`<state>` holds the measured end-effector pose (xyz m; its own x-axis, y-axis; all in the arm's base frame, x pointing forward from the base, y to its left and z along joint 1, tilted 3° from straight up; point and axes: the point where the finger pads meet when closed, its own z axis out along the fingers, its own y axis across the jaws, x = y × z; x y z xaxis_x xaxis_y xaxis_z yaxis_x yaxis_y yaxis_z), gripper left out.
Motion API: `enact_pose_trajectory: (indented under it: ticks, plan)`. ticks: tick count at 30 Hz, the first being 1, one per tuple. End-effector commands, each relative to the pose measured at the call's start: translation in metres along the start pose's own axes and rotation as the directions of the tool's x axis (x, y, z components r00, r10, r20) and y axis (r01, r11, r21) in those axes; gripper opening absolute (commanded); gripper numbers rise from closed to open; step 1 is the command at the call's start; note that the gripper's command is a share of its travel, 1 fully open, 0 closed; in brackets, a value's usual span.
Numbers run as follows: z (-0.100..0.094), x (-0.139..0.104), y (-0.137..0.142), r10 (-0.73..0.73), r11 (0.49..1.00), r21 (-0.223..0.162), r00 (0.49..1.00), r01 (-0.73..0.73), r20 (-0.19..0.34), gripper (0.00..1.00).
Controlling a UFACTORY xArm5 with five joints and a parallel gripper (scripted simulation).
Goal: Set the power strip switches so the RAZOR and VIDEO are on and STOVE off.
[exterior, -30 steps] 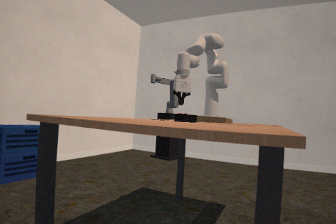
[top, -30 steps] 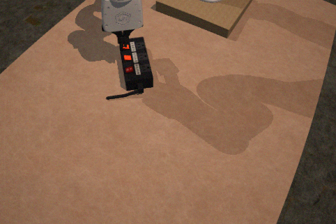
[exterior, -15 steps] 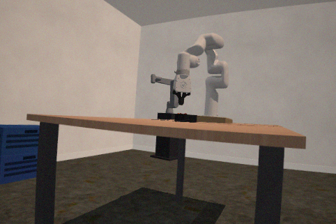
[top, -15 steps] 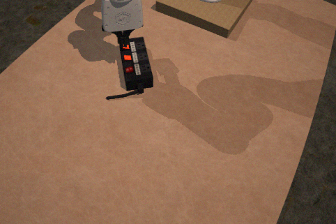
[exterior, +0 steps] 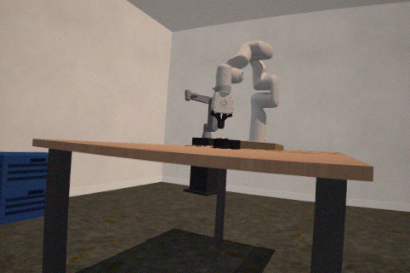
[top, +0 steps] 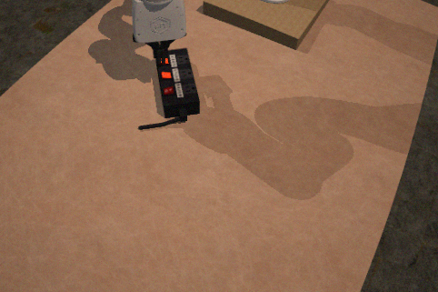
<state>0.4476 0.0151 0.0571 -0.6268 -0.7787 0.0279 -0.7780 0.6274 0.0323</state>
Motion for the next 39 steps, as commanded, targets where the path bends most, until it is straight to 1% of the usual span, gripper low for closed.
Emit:
enact_pose_trajectory:
  ticks: [1,8,23,39]
  plan:
    - [0.002,0.000,-0.001,0.000,1.000,0.002,1.000,0.000,0.002,0.00]
    - [0.008,0.000,-0.001,0.000,1.000,0.002,1.000,0.000,0.002,0.00]
    - [0.028,-0.001,-0.001,0.000,1.000,0.002,1.000,0.000,0.002,0.00]
    - [0.038,-0.001,-0.001,0.000,1.000,0.002,1.000,0.000,0.002,0.00]
